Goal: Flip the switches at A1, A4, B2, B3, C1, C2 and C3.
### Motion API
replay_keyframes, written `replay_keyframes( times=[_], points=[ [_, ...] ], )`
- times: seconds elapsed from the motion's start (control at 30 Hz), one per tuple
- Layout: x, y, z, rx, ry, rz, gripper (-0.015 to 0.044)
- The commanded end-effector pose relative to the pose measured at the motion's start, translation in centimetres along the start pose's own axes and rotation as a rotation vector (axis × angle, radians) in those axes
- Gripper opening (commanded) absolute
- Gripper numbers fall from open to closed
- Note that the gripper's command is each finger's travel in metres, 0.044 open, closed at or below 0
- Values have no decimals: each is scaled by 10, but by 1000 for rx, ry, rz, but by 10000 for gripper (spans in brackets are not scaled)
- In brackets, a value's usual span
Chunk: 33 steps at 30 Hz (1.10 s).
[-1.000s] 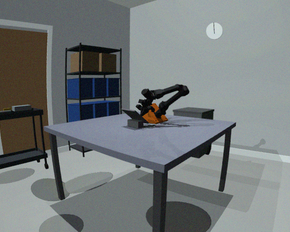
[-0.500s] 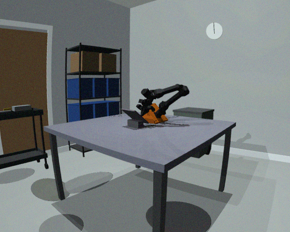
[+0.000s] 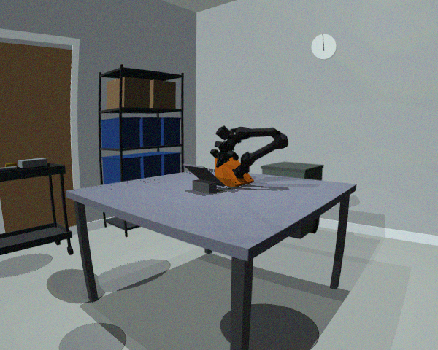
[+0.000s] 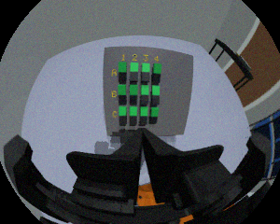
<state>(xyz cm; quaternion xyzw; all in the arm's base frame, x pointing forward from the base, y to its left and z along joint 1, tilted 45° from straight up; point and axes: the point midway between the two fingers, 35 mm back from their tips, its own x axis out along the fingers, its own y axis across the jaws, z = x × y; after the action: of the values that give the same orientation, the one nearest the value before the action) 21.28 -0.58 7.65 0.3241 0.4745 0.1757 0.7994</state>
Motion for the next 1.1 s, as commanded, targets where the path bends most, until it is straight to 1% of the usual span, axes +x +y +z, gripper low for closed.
replay_keyframes(
  times=[0.0,0.1,0.27,0.5,0.6,1.07],
  points=[
    [0,-9,-13,9,7,7,0],
    [1,-10,-13,9,7,6,0],
    [34,-9,-13,8,-19,7,0],
    [36,-9,-14,8,-20,8,0],
    [44,-8,-14,8,-21,9,0],
    [59,-8,-14,8,-21,9,0]
  ],
)
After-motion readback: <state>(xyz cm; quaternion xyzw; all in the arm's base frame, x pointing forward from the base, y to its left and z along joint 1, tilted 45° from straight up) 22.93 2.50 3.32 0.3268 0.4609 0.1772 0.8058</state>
